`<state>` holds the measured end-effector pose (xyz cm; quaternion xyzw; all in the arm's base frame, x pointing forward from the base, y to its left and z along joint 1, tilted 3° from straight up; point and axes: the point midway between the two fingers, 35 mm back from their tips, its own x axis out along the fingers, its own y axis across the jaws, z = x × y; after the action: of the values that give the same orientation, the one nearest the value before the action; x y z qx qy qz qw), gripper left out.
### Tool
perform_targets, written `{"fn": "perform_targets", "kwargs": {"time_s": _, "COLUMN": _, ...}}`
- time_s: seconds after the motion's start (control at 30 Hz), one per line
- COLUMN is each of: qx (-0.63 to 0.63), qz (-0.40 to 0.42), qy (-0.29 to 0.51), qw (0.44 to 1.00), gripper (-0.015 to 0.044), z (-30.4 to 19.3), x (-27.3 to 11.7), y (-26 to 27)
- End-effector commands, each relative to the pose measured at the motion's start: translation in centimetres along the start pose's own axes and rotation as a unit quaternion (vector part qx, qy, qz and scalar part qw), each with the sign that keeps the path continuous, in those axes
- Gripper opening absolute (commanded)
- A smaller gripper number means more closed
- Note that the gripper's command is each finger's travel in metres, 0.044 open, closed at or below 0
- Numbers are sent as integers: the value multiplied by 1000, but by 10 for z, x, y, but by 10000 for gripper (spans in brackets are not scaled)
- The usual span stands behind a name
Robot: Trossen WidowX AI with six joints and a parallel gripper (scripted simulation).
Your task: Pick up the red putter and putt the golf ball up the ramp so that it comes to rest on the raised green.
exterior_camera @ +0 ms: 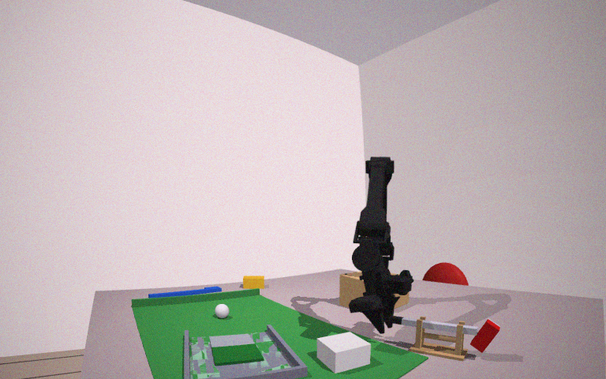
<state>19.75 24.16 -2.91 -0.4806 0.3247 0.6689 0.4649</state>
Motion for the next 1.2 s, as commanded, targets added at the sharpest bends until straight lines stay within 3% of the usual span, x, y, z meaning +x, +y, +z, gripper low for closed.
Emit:
{"fn": "perform_targets", "kwargs": {"time_s": 0.0, "qx": 0, "qz": 0, "qy": 0, "qw": 1000, "gripper": 72, "z": 0, "x": 0, "y": 0}}
{"fn": "perform_targets", "kwargs": {"time_s": 0.07, "qx": 0, "qz": 0, "qy": 0, "qw": 1000, "gripper": 20, "z": 0, "x": 0, "y": 0}}
{"fn": "perform_targets", "kwargs": {"time_s": 0.17, "qx": 0, "qz": 0, "qy": 0, "qw": 1000, "gripper": 0, "z": 0, "x": 0, "y": 0}}
{"fn": "perform_targets", "kwargs": {"time_s": 0.4, "qx": 0, "qz": -1, "qy": 0, "qw": 1000, "gripper": 0, "z": 4, "x": -11, "y": -2}}
{"fn": "perform_targets", "kwargs": {"time_s": 0.83, "qx": 0, "qz": 0, "qy": 0, "qw": 1000, "gripper": 0, "z": 27, "x": -96, "y": -1}}
{"fn": "perform_targets", "kwargs": {"time_s": 1.17, "qx": 51, "qz": -10, "qy": 11, "qw": 999, "gripper": 0, "z": 6, "x": -94, "y": -11}}
